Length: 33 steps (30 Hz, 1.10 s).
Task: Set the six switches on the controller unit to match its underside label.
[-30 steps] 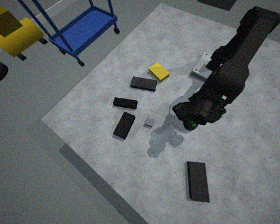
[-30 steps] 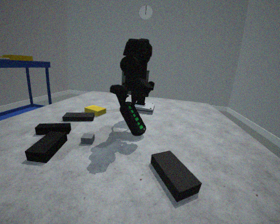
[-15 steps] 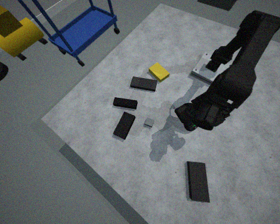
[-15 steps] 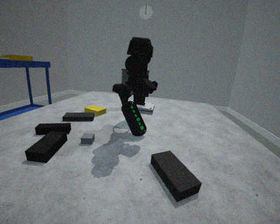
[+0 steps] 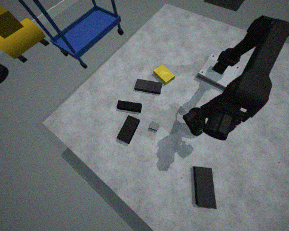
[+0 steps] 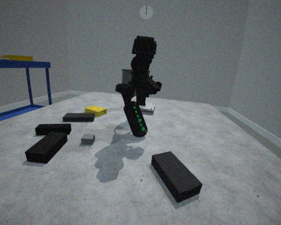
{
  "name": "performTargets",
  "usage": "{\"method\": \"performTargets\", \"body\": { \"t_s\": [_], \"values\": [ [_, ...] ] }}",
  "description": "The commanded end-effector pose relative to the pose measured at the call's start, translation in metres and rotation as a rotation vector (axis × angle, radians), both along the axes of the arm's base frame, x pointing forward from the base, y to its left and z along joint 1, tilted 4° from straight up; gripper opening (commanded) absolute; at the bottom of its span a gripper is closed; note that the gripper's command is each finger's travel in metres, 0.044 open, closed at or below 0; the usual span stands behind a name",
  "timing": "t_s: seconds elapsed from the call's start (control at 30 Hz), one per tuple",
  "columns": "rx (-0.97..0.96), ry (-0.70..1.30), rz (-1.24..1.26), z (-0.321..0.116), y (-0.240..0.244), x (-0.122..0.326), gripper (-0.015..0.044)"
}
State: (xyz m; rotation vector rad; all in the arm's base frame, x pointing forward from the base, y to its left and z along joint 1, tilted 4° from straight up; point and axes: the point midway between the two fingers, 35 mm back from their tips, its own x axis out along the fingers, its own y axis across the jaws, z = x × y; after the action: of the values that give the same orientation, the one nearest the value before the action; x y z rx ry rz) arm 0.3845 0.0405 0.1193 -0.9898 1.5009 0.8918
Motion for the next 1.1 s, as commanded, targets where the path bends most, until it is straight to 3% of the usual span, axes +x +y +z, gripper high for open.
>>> {"method": "performTargets", "body": {
  "t_s": [0.0, 1.07],
  "values": [
    [-0.006, 0.009, -0.001, -0.003, 0.006, 0.002, 0.0336],
    [-0.059, 0.027, 0.001, 0.002, 0.031, 0.012, 0.0336]
  ]
}}
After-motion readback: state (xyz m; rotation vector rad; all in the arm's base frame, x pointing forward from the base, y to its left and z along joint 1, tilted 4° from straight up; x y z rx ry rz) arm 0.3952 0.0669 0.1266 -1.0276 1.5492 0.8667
